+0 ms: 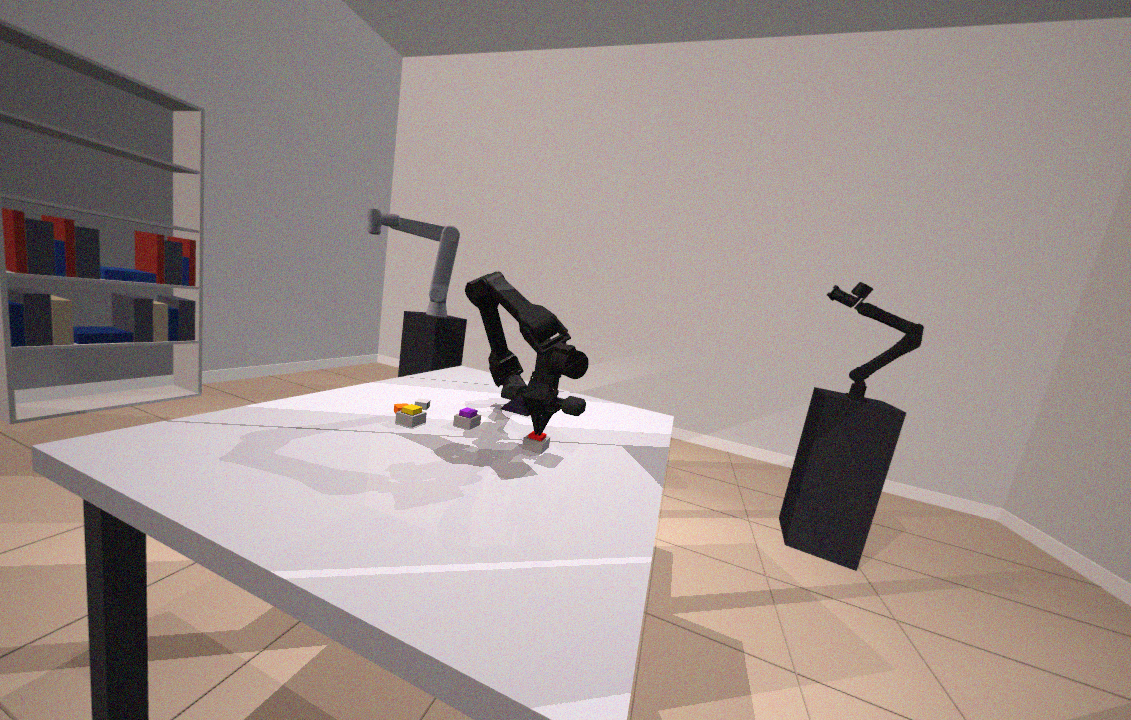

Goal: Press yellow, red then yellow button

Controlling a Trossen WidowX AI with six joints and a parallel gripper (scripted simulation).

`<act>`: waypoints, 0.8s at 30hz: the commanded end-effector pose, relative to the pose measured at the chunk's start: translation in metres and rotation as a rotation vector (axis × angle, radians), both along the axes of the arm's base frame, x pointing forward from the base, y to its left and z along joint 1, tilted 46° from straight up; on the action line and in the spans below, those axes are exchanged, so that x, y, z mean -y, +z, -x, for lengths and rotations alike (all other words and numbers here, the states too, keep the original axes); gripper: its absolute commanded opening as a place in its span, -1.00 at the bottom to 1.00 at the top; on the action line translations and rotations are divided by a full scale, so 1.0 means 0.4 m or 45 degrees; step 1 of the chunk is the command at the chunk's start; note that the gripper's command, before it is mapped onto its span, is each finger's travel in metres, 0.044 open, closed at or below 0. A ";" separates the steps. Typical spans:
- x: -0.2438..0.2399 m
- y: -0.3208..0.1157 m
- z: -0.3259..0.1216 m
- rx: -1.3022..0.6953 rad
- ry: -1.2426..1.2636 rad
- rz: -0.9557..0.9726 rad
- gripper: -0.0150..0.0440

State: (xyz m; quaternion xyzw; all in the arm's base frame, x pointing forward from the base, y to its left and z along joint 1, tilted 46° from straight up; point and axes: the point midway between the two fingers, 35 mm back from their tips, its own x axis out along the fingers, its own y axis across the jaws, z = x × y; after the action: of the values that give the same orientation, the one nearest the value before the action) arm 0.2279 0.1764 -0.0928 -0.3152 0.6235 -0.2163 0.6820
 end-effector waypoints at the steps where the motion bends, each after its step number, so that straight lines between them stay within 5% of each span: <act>1: 0.007 -0.002 0.003 -0.007 0.005 0.011 -0.42; 24: -0.085 0.087 0.017 -0.008 0.005 0.009 -0.42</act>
State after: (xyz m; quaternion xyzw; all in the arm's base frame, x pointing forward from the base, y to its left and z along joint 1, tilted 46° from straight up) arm 0.2211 0.1972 -0.0683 -0.3241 0.6246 -0.2172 0.6765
